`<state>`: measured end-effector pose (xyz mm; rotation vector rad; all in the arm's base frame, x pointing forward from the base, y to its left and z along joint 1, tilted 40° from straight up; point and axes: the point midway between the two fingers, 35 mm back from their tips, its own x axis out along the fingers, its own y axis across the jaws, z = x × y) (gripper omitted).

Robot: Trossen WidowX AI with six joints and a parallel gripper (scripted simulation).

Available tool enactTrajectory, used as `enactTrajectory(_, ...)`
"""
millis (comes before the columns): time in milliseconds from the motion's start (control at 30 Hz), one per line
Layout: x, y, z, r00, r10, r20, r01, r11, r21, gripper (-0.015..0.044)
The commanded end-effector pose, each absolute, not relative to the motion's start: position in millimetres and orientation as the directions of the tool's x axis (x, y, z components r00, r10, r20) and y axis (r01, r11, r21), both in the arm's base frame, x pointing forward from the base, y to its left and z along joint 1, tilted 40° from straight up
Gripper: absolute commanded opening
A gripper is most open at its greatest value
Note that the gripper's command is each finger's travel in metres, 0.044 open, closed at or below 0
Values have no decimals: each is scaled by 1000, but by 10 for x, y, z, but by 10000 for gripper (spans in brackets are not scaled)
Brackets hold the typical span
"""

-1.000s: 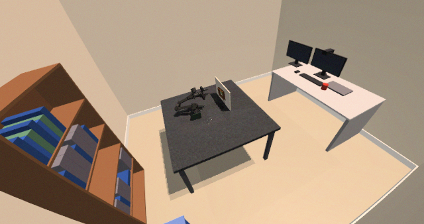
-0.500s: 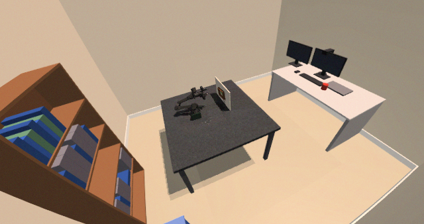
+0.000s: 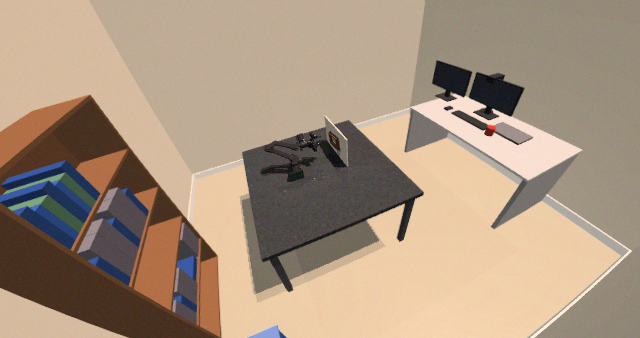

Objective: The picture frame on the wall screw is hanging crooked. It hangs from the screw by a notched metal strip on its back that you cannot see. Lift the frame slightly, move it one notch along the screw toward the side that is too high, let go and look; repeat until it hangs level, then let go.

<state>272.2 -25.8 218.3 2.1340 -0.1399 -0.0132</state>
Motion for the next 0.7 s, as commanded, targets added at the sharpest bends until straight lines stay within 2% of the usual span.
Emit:
enactTrajectory(0,2737,-255,2146,993,-112,42,-96,-526,845,260)
enactTrajectory(400,2706,-223,2173,993,-112,42,-96,-526,845,260)
enactTrajectory(667,3092,-262,2254,993,-112,44,-97,-526,845,260)
